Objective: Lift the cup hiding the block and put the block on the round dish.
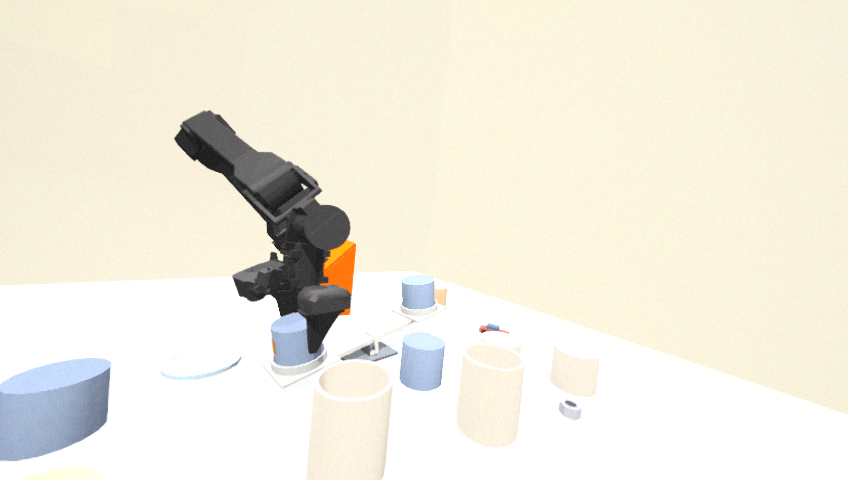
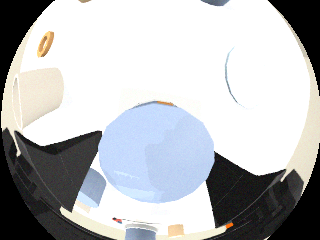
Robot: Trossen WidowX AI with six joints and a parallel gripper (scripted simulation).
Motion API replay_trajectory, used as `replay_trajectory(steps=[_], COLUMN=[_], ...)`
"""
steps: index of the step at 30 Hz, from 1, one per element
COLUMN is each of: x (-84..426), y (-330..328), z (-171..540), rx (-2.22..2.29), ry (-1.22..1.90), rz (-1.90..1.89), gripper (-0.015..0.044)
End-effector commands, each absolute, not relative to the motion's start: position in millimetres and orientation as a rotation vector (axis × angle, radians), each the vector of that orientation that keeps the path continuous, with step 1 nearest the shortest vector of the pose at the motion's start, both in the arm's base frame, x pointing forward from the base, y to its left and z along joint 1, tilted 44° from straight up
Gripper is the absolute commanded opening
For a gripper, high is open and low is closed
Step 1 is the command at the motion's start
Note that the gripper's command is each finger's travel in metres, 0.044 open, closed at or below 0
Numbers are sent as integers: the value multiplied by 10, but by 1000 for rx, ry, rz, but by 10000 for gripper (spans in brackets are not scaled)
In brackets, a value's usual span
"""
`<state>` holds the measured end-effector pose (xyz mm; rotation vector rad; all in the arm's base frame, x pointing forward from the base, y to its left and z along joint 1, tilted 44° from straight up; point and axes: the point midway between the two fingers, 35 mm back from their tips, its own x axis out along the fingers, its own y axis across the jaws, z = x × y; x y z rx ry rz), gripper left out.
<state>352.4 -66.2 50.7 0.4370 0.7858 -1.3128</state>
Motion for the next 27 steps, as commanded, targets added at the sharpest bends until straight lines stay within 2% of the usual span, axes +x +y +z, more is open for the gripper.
replay_trajectory(steps=[1,5,7,18,27], x=[3504,3503,3503,3503,3514], y=[-723,-751,-751,-751,-701], z=[457,430,430,430,474], rx=[427,426,426,426,428], ry=[788,788,788,788,789], rz=[-1318,-1318,-1318,-1318,-1317], gripper=[440,440,388,314,78])
